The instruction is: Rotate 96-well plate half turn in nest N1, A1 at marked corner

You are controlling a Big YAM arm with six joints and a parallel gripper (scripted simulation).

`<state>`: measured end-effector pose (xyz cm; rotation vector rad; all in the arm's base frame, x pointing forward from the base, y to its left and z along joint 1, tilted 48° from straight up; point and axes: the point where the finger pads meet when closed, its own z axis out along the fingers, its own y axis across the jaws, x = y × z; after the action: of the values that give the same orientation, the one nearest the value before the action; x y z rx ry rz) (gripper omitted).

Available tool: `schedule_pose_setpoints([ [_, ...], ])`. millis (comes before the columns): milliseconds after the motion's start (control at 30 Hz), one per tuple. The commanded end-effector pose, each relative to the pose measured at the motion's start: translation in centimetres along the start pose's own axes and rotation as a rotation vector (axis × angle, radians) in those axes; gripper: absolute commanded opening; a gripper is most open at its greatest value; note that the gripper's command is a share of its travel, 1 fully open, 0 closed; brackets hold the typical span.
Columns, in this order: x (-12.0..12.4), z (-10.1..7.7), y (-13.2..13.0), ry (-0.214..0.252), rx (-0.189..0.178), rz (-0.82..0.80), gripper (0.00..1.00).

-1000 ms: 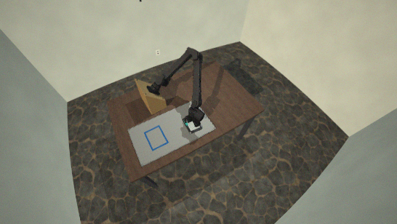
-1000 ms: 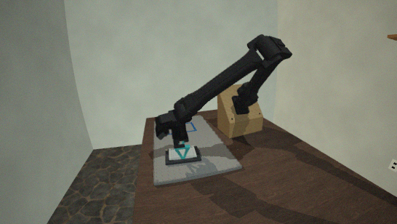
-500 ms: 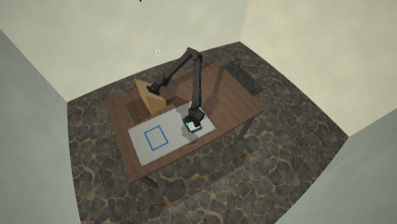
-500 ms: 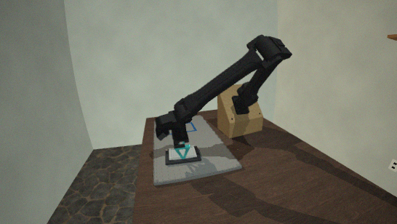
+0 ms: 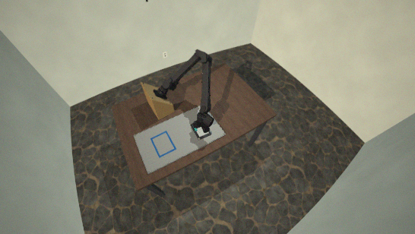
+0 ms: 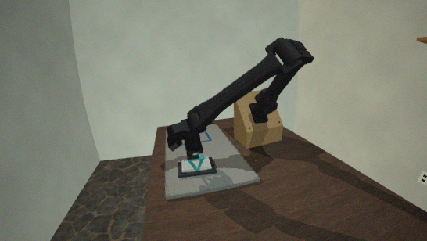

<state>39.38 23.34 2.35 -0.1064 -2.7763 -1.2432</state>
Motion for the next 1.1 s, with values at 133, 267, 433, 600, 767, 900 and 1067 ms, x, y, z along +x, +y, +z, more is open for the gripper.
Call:
schedule_pose_setpoints([
  [133, -0.9, -0.7, 0.6, -0.029, -0.004, -0.013, 0.00],
  [267, -0.9, -0.7, 0.6, -0.029, -0.004, -0.013, 0.00],
  [433, -0.9, -0.7, 0.6, -0.029, -0.004, -0.013, 0.00],
  [600, -1.2, -2.0, 0.4, -0.046, -0.004, -0.009, 0.00],
  [767, -1.8, -3.2, 1.1, -0.055, -0.012, -0.027, 0.00],
  [900, -1.8, -3.4, 1.0, -0.053, -0.012, -0.024, 0.00],
  [1067, -1.7, -4.3, 1.0, -0.054, -0.011, -0.025, 0.00],
])
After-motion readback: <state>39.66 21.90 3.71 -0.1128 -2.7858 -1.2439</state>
